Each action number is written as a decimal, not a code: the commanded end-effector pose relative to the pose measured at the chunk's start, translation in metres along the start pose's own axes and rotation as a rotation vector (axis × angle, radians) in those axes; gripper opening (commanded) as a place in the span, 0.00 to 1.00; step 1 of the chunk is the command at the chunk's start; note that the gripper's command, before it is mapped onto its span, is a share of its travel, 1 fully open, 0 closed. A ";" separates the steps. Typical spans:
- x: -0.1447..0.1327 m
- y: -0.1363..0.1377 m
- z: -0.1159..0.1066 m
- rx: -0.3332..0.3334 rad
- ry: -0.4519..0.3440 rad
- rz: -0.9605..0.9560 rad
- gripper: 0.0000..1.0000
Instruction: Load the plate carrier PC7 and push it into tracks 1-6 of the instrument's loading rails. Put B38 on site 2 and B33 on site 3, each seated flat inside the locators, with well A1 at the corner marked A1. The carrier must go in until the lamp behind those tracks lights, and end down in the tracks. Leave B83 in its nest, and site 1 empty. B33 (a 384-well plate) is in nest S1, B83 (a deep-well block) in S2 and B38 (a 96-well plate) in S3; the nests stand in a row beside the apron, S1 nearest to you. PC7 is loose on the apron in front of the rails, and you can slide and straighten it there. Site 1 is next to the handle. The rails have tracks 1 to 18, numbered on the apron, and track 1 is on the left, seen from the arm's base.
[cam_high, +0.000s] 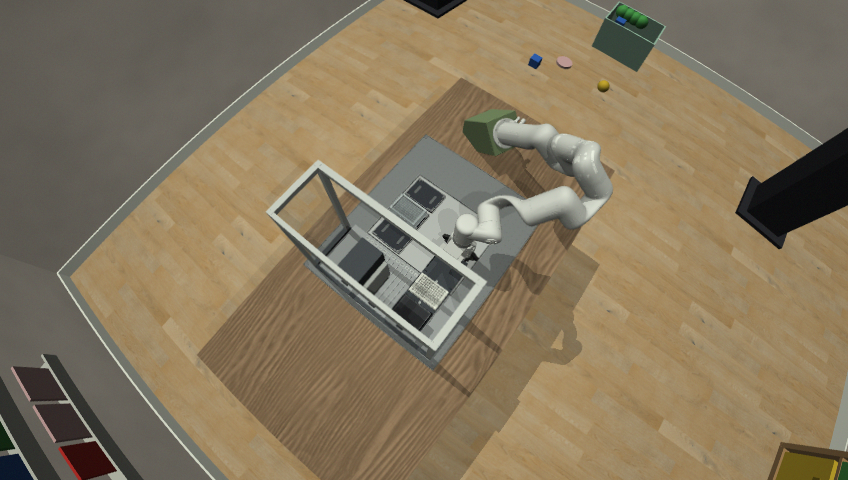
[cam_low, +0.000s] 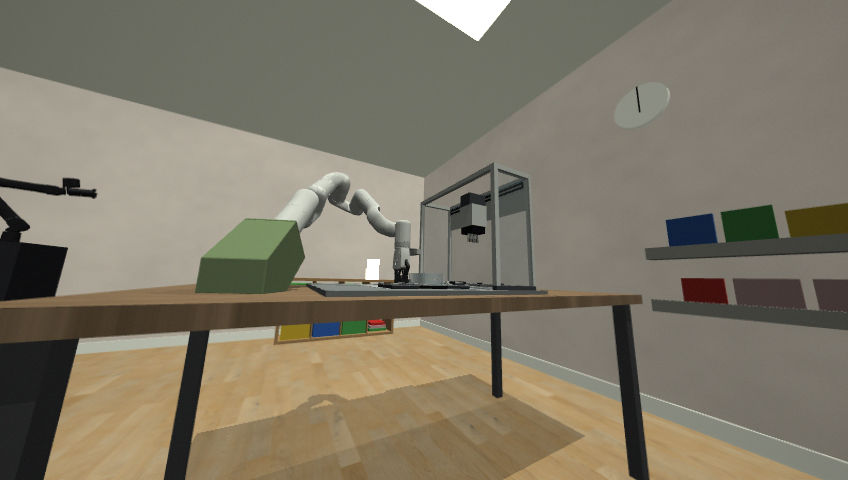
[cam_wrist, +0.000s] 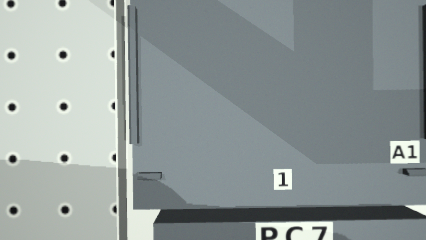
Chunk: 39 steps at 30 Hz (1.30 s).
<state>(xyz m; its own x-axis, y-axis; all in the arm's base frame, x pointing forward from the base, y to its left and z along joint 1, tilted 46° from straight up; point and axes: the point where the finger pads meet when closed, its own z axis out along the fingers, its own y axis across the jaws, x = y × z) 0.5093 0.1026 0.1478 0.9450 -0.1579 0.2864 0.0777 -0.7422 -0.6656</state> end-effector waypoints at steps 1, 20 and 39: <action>0.003 0.000 -0.001 0.000 0.003 -0.001 0.82; 0.008 0.000 -0.001 0.000 0.003 -0.001 0.82; 0.011 0.000 -0.001 -0.001 0.003 -0.001 0.82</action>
<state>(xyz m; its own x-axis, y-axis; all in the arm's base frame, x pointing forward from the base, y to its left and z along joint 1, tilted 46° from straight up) 0.5188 0.1009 0.1508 0.9447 -0.1585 0.2870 0.0776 -0.7424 -0.6654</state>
